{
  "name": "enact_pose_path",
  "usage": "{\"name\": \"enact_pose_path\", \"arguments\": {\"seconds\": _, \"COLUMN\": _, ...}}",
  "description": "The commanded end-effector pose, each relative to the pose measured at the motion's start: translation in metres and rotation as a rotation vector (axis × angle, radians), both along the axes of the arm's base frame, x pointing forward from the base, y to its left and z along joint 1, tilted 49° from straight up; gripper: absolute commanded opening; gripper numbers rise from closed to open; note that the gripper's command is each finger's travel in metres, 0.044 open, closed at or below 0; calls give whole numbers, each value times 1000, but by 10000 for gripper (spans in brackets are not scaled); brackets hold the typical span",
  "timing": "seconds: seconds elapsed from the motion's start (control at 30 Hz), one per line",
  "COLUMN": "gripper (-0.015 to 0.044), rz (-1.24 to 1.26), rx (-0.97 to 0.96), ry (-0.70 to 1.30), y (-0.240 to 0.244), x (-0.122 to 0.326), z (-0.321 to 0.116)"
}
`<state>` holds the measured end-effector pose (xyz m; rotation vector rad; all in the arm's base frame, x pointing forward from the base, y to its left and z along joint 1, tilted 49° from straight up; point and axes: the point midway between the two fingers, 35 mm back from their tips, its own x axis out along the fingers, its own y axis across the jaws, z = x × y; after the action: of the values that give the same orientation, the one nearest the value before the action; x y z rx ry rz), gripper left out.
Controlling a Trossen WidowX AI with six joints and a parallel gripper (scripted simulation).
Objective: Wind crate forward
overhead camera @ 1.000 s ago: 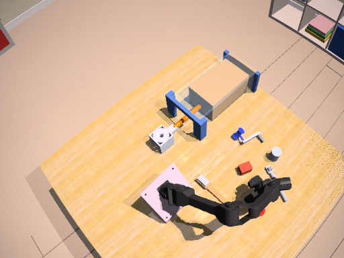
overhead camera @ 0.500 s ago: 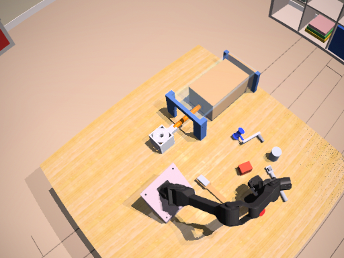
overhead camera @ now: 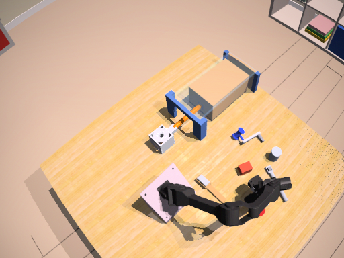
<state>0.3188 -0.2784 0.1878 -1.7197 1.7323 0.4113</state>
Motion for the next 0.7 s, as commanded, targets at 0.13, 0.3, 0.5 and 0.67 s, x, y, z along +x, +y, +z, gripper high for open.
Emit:
{"name": "enact_pose_path", "arguments": {"seconds": 0.13, "gripper": 140, "rz": 0, "rx": -1, "ry": -1, "y": 0, "x": 0, "z": 1}}
{"name": "enact_pose_path", "arguments": {"seconds": 0.3, "gripper": 107, "rz": 0, "rx": -1, "ry": -1, "y": 0, "x": 0, "z": 1}}
{"name": "enact_pose_path", "arguments": {"seconds": 0.5, "gripper": 67, "rz": 0, "rx": -1, "ry": -1, "y": 0, "x": 0, "z": 1}}
{"name": "enact_pose_path", "arguments": {"seconds": 0.67, "gripper": 33, "rz": 0, "rx": -1, "ry": -1, "y": 0, "x": 0, "z": 1}}
